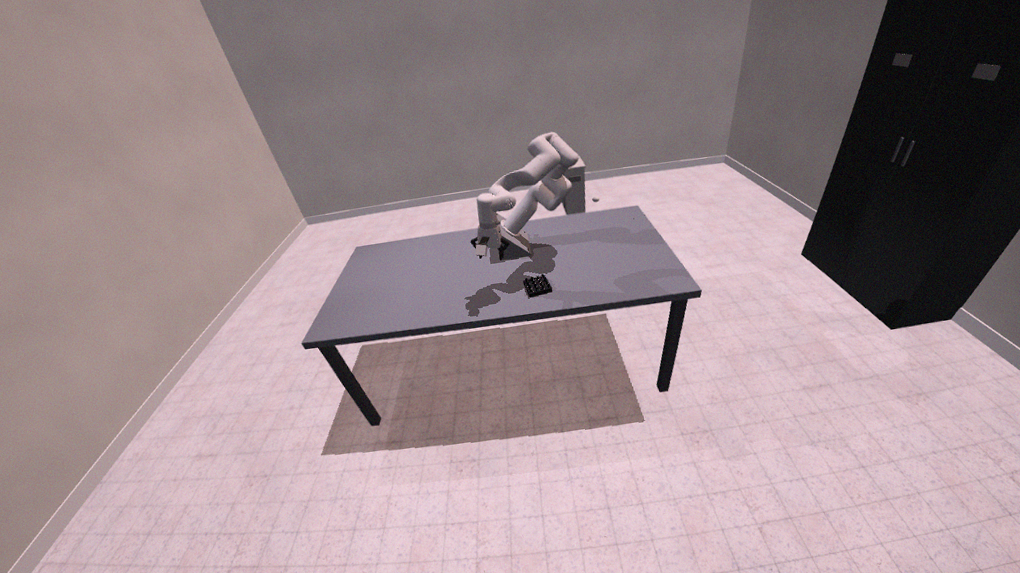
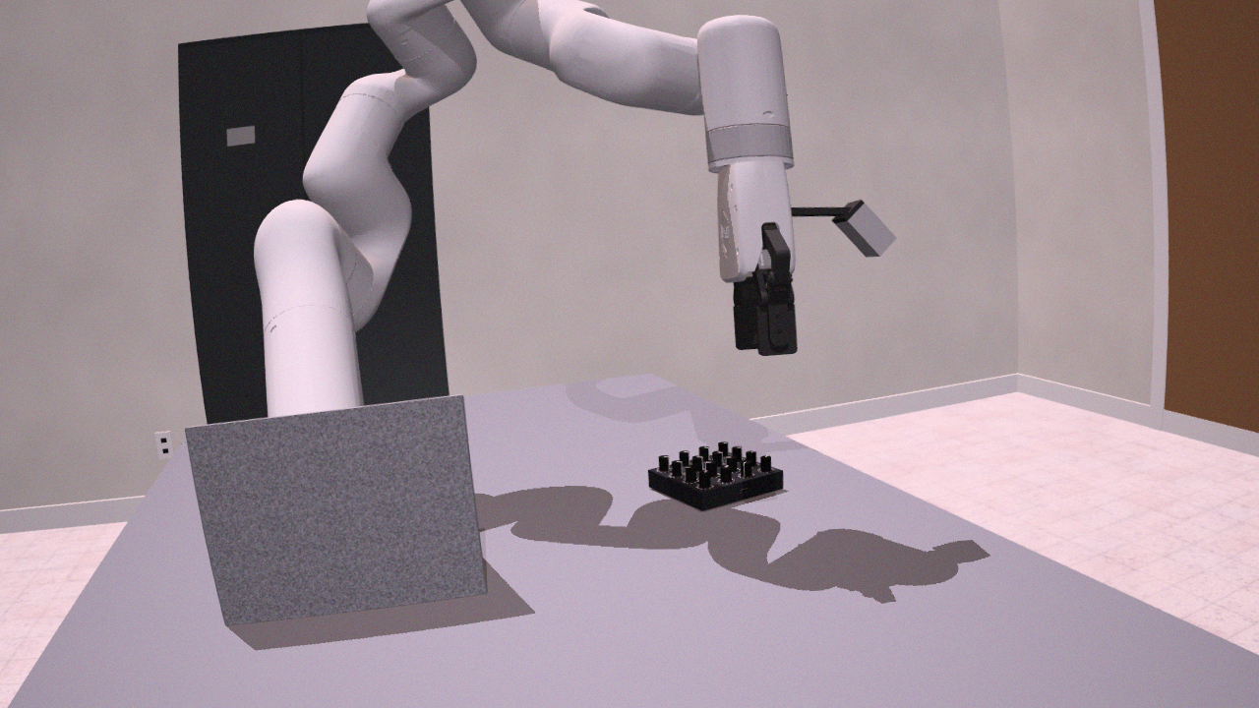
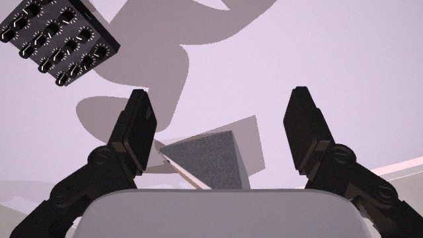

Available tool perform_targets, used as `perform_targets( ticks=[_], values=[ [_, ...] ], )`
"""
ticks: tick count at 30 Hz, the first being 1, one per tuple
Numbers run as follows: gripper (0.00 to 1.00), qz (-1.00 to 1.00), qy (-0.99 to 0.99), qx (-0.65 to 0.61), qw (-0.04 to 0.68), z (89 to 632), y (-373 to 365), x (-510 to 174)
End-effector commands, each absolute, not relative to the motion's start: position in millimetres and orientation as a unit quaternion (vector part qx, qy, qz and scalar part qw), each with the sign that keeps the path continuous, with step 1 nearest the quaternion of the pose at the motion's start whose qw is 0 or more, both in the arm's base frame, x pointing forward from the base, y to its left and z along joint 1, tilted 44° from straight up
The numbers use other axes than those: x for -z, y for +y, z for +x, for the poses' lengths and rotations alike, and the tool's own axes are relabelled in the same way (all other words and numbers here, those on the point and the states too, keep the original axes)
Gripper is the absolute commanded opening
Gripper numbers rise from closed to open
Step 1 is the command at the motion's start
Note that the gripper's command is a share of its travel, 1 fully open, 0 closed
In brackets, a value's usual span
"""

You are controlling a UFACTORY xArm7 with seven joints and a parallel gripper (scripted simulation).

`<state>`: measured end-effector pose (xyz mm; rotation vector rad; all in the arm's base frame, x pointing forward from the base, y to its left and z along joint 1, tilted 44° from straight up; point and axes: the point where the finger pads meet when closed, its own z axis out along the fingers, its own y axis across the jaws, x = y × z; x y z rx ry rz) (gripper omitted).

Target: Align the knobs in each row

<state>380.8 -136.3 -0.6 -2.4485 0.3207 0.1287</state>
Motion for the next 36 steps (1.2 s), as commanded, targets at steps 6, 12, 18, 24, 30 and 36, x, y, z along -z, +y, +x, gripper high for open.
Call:
perform_targets(
  ticks=[6,12,18,24,30,36],
  values=[
    [1.00,-0.936,0.124,-0.047,0.327,381.5,-138.5,-0.3],
    [1.00,-0.936,0.124,-0.047,0.327,381.5,-138.5,-0.3],
    [1.00,-0.936,0.122,-0.044,0.326,383.8,-139.4,-2.3],
    [1.00,-0.937,0.054,-0.011,0.344,428.3,-97.6,-42.3],
    [1.00,-0.933,-0.007,0.016,0.359,460.1,-55.7,-80.6],
    [1.00,-0.925,-0.061,0.039,0.372,481.5,-15.7,-115.9]
  ],
)
